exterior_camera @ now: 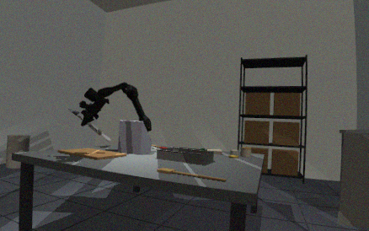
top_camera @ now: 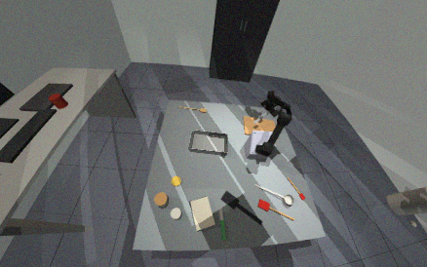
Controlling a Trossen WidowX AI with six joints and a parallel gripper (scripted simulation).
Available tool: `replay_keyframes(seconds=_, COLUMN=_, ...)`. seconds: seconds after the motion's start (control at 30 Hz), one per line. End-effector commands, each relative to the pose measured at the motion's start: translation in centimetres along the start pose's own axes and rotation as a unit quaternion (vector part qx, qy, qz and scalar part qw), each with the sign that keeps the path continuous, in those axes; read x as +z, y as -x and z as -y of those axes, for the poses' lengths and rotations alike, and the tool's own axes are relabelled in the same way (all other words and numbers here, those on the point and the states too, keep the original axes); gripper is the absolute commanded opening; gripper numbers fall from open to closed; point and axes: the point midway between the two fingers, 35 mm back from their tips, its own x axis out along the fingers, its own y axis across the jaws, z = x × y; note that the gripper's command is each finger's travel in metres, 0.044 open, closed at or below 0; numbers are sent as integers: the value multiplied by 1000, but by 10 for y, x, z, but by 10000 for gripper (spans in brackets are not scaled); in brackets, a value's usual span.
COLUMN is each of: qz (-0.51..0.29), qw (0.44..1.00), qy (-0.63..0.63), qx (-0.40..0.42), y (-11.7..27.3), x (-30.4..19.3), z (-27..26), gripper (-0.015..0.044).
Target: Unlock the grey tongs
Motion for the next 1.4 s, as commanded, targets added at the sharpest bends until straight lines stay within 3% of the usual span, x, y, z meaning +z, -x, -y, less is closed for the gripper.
replay_keyframes(seconds=0.0, qz=44, qw=999, qy=3, qx=-1, y=9, x=4, z=0, gripper=-150)
replay_keyframes(seconds=0.97, qz=292, qw=956, qy=-26, qx=-20, y=64, x=-7, z=21, gripper=-150)
replay_keyframes(seconds=1.37, qz=303, qw=952, qy=-30, qx=-21, y=68, x=-9, z=24, gripper=-150)
